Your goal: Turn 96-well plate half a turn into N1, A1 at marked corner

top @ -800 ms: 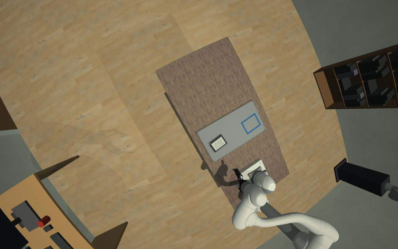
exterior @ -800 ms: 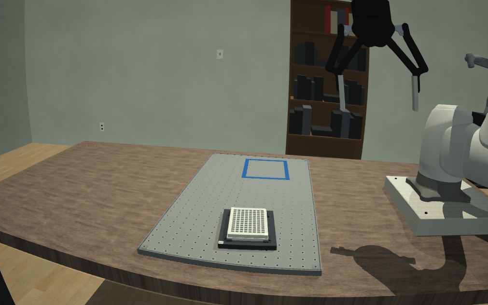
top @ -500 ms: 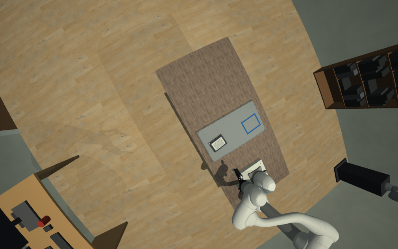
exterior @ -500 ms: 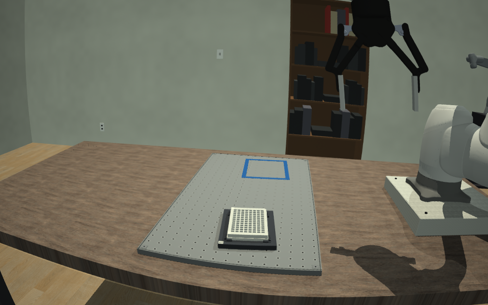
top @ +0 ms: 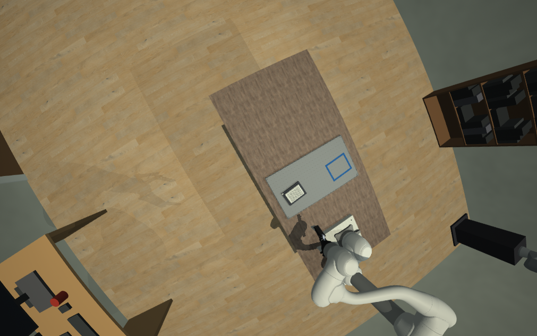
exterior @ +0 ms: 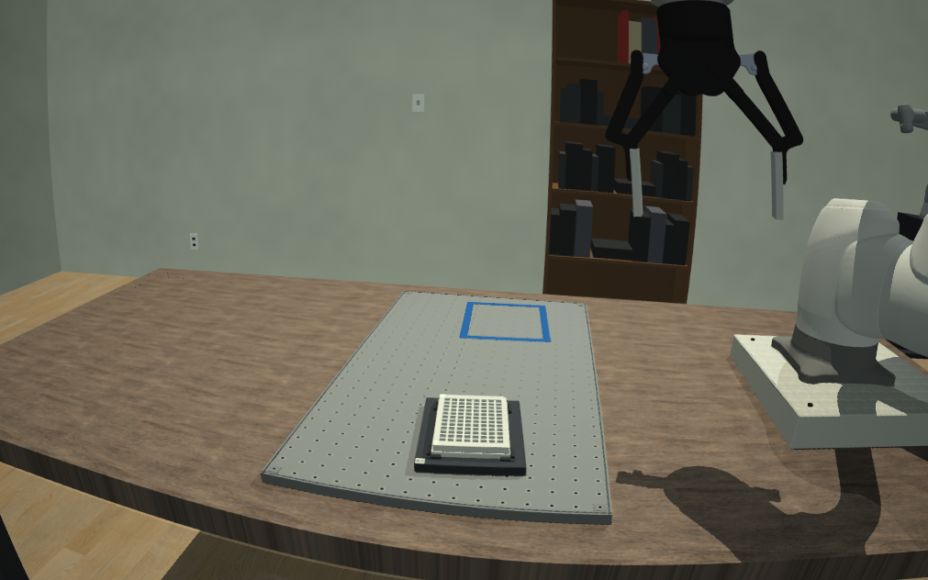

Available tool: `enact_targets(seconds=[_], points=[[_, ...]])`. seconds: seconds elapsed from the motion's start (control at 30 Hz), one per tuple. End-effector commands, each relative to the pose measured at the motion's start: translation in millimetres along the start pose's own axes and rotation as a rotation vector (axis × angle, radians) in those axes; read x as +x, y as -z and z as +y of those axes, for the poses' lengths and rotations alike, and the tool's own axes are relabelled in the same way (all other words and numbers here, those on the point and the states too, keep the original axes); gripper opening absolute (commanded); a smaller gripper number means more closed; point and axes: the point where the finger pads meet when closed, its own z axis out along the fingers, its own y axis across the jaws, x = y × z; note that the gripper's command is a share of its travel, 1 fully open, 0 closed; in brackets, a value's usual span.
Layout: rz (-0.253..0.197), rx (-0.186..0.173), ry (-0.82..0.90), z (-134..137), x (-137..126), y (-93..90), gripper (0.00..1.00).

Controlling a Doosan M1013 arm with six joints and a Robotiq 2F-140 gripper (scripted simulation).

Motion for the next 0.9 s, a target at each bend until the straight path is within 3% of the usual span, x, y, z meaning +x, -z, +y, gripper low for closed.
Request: enact_targets(seconds=[0.0, 0.1, 0.17, 0.87], points=[[-0.005, -0.006, 0.015, 21.0, 3.3, -10.8, 1.00], [-0.005, -0.006, 0.015, 26.1, 4.4, -13.4, 1.00], [-0.005, -0.025, 0.063, 34.8, 5.7, -18.2, 1.00], [-0.007, -0.044, 0.112, 100.7, 12.7, -55.7, 1.00]])
